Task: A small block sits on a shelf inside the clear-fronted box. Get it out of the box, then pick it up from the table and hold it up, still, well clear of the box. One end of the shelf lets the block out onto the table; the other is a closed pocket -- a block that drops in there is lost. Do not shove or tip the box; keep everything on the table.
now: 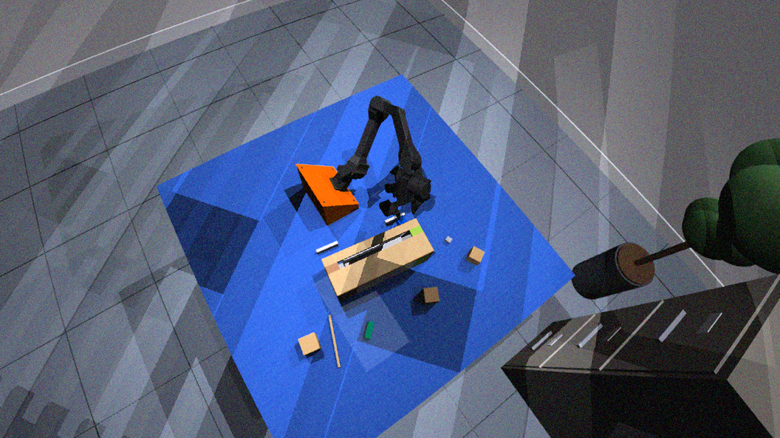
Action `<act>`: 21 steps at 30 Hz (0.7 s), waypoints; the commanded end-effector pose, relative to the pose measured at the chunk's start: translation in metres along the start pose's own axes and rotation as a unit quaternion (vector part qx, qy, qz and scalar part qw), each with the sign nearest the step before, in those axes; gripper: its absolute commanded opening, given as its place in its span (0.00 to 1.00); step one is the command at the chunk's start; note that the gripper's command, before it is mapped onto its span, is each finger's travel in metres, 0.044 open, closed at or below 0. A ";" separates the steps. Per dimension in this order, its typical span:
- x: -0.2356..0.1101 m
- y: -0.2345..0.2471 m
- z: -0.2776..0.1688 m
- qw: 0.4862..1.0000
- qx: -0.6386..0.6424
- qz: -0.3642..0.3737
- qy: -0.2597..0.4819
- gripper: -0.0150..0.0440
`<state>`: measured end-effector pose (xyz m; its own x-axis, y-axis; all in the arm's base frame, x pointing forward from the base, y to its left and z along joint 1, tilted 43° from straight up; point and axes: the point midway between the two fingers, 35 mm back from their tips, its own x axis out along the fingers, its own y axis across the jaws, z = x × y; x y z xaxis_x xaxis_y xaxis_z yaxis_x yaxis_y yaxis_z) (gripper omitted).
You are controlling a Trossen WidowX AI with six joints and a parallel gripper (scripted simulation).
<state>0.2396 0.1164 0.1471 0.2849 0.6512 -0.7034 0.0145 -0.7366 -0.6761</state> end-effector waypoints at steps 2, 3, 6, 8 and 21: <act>0.031 -0.001 0.021 1.000 0.001 -0.005 0.006 0.74; 0.031 -0.001 0.021 1.000 0.001 -0.005 0.006 0.74; 0.032 -0.001 0.021 1.000 0.001 -0.004 0.006 0.74; 0.034 -0.001 0.021 1.000 0.001 -0.004 0.006 0.74; 0.054 -0.001 0.028 1.000 0.000 -0.003 0.005 0.74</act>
<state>0.2295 0.1548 0.1121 0.3009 0.6607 -0.6877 0.0289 -0.7271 -0.6859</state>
